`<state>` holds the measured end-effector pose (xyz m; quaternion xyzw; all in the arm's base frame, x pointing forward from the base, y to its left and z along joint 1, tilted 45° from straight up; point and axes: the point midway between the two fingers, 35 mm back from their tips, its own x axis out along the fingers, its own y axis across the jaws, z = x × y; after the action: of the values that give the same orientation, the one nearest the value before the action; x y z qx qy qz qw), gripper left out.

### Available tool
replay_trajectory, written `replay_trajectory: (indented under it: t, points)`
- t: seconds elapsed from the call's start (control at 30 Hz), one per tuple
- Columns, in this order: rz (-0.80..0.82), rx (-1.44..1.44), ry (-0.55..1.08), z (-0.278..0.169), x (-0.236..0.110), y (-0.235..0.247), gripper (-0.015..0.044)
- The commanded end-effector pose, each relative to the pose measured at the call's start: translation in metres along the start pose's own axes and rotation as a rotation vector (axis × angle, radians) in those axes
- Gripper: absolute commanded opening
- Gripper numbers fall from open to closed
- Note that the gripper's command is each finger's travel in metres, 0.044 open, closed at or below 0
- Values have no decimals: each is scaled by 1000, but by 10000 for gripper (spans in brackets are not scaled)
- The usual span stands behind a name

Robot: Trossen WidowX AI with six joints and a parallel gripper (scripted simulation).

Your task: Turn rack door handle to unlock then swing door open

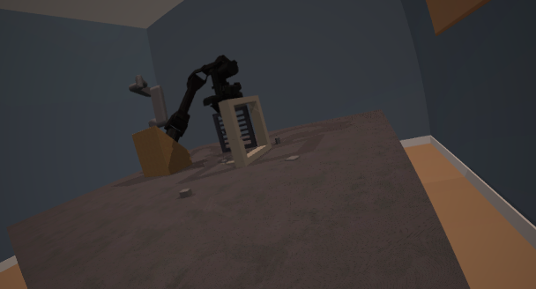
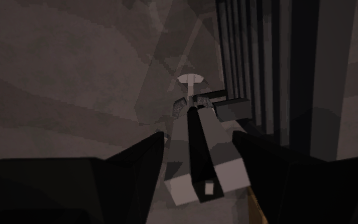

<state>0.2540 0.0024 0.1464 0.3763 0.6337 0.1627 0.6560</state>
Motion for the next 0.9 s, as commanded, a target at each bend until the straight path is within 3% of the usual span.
replay_trajectory:
  t: [0.0,0.87]
  points:
    - [1,6,-2,0,-1,0,283]
    - [-16,20,-76,0,-49,0,283]
